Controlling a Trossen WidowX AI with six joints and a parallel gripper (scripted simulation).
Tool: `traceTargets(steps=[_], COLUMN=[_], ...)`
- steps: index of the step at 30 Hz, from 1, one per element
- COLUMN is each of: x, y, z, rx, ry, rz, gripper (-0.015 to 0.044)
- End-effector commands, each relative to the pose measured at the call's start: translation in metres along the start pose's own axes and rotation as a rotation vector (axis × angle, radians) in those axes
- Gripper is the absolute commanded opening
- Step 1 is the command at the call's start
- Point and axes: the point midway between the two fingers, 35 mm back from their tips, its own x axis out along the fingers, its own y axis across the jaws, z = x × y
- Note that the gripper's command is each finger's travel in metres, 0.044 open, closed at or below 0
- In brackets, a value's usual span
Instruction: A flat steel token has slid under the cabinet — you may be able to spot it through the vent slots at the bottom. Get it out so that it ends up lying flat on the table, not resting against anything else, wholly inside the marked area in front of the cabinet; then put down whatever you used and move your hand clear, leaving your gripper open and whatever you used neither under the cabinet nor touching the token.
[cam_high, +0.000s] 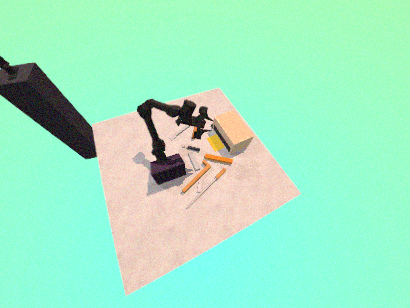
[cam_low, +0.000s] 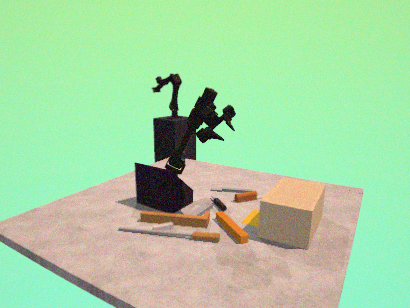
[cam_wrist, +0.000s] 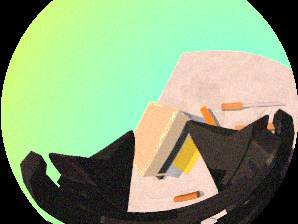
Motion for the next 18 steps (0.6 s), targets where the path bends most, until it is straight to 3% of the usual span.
traceTargets(steps=[1,18], x=[0.014,0.054], y=[0.0,0.001], z=[-0.016,-0.09], rx=[-0.103,-0.558], ry=[0.062,0.34], rz=[-0.031,-0.085], gripper=[0.027,0.027])
